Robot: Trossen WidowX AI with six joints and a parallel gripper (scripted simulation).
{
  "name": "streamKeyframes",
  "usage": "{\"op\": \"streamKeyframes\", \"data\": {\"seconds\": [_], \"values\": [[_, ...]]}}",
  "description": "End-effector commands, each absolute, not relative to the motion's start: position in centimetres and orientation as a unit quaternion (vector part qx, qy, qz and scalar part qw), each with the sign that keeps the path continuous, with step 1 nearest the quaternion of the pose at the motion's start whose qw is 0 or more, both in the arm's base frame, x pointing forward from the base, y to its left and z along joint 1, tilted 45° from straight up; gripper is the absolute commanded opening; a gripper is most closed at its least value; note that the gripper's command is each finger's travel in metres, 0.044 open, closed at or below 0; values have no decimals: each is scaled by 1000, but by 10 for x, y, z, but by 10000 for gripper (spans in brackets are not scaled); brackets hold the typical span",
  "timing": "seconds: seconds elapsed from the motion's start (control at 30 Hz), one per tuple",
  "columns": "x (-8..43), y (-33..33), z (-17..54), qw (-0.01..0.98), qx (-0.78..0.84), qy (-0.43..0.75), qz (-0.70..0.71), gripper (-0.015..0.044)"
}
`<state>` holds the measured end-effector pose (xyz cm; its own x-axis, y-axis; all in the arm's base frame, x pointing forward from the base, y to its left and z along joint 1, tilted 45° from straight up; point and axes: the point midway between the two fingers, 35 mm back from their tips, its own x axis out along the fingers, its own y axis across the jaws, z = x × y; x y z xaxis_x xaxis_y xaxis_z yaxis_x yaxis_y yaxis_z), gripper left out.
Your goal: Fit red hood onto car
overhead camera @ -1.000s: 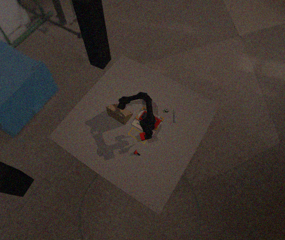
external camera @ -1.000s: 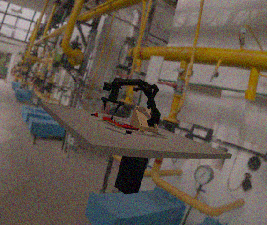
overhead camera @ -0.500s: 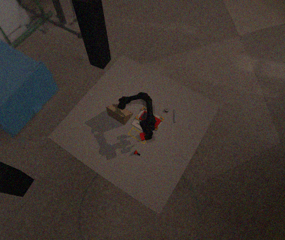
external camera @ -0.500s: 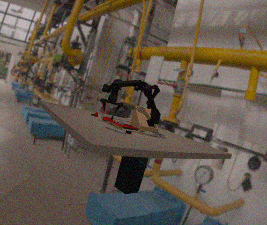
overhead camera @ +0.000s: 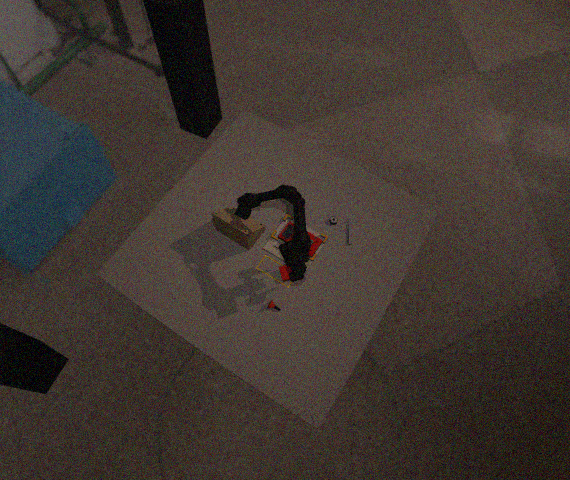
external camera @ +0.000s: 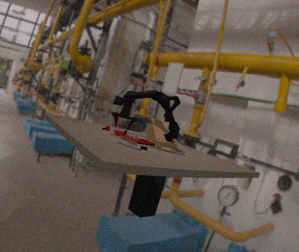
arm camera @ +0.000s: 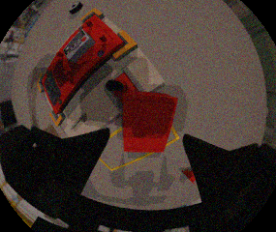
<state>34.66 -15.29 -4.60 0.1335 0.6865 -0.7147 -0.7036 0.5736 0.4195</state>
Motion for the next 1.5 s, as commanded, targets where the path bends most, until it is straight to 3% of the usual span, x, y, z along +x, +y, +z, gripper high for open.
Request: {"op": "streamKeyframes", "data": {"seconds": [0.0, 1.47], "values": [[347, -150, -49, 754, -6, 469, 461, 440], [350, -130, -69, 754, -6, 468, 462, 440]]}}
